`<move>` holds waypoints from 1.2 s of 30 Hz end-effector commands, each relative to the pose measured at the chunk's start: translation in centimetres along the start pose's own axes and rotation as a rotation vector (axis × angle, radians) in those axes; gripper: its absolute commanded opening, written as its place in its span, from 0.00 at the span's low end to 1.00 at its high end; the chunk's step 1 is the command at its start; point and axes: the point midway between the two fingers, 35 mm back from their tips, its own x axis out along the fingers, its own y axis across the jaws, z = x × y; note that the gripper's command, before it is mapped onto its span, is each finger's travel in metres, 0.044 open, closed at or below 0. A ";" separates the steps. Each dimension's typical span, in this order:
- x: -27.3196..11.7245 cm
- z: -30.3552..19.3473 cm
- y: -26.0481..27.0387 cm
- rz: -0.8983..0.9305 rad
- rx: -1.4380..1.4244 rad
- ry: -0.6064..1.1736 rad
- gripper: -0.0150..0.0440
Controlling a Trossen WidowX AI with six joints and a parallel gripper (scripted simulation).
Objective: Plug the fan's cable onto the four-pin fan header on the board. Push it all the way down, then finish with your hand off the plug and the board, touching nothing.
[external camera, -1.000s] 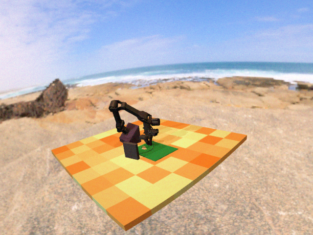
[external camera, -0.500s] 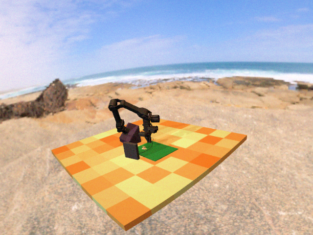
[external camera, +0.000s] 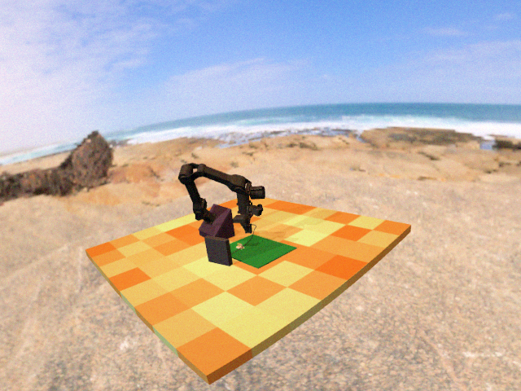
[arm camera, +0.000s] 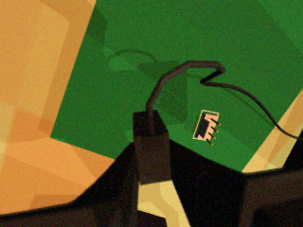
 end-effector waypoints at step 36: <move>-0.1 -0.7 -3.5 -0.001 -1.351 -0.003 0.25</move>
